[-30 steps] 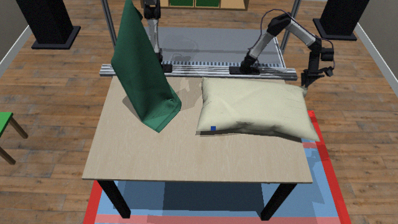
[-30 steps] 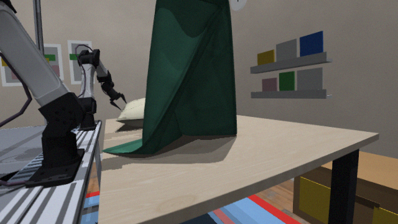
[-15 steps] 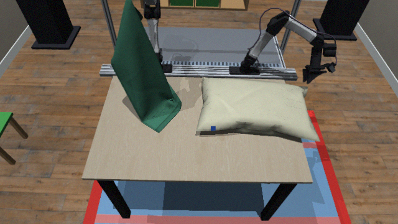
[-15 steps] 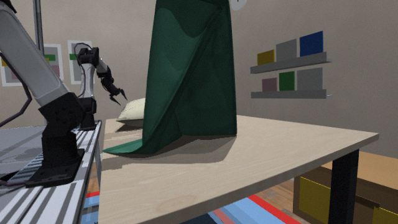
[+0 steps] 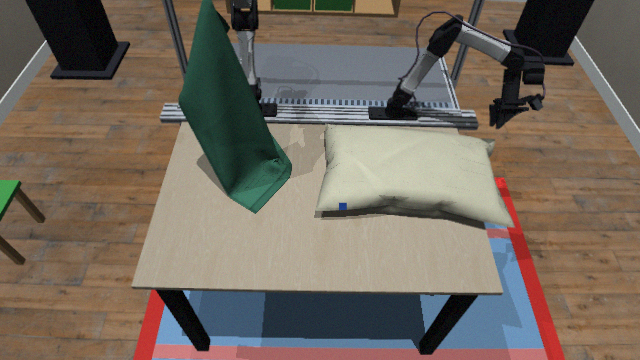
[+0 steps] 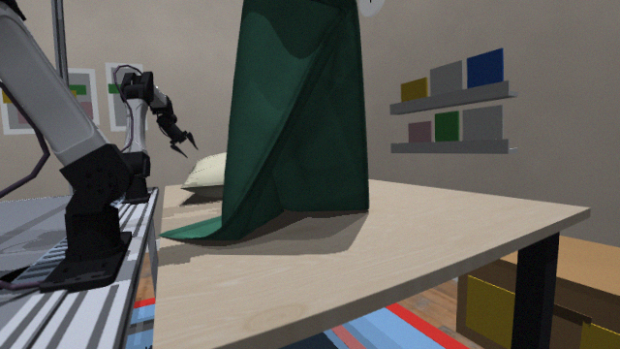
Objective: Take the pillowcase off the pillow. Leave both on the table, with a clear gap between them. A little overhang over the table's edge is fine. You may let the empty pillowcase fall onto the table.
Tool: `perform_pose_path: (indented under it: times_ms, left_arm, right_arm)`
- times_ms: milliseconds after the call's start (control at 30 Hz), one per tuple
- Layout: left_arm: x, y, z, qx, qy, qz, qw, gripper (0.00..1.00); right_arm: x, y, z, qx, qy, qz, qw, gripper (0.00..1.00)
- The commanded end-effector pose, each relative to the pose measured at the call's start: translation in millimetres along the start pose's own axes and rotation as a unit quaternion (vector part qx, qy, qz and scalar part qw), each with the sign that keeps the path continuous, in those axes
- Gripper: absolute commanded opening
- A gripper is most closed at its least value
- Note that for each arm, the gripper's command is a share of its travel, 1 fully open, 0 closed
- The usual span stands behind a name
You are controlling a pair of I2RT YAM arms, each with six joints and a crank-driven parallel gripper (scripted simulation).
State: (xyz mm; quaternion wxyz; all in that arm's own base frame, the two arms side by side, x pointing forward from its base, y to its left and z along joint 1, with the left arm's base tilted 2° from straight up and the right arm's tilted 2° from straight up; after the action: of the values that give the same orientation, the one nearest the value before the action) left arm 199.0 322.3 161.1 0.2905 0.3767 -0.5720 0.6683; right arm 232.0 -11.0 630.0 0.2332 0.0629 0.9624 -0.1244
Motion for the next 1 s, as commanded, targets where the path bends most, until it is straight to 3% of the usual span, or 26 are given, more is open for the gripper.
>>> perform_pose_path:
  times_ms: [0, 167, 333, 633, 733, 967]
  left_arm:
    - [17, -16, 7, -0.017, -0.012, 0.010, 1.000, 0.63]
    - [18, -17, 6, -0.017, -0.014, 0.011, 1.000, 0.63]
    - [13, -27, 20, -0.102, -0.058, 0.015, 0.993, 0.63]
    - [19, -62, 67, -0.261, -0.146, 0.040, 0.953, 0.63]
    - [18, -64, 74, -0.275, -0.149, 0.043, 0.949, 0.63]
    - [27, -88, 121, -0.372, -0.189, 0.088, 0.904, 0.63]
  right_arm:
    - [8, -5, -25, -0.006, -0.037, 0.004, 0.999, 0.01]
    - [8, -5, -25, -0.006, -0.037, 0.004, 0.999, 0.01]
    - [8, -5, -25, -0.006, -0.037, 0.004, 0.999, 0.01]
    - [8, -5, -25, -0.006, -0.037, 0.004, 0.999, 0.01]
    - [8, -5, -25, -0.006, -0.037, 0.004, 0.999, 0.01]
    - [8, -5, -25, -0.006, -0.037, 0.004, 0.999, 0.01]
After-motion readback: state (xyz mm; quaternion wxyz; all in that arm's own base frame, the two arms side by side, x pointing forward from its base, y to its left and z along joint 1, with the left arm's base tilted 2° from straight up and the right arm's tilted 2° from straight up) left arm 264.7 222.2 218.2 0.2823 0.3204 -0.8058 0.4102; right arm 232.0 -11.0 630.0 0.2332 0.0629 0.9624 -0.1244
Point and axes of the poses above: on each arm, the point where the finger pads meet when closed, its own x axis back along the fingers, its own y axis across the jaws, z = x × y, the point moved 2 cm from there along x, back along the fingers, and after that the axes turned 13 degrees about x, right-handed, at the moved point
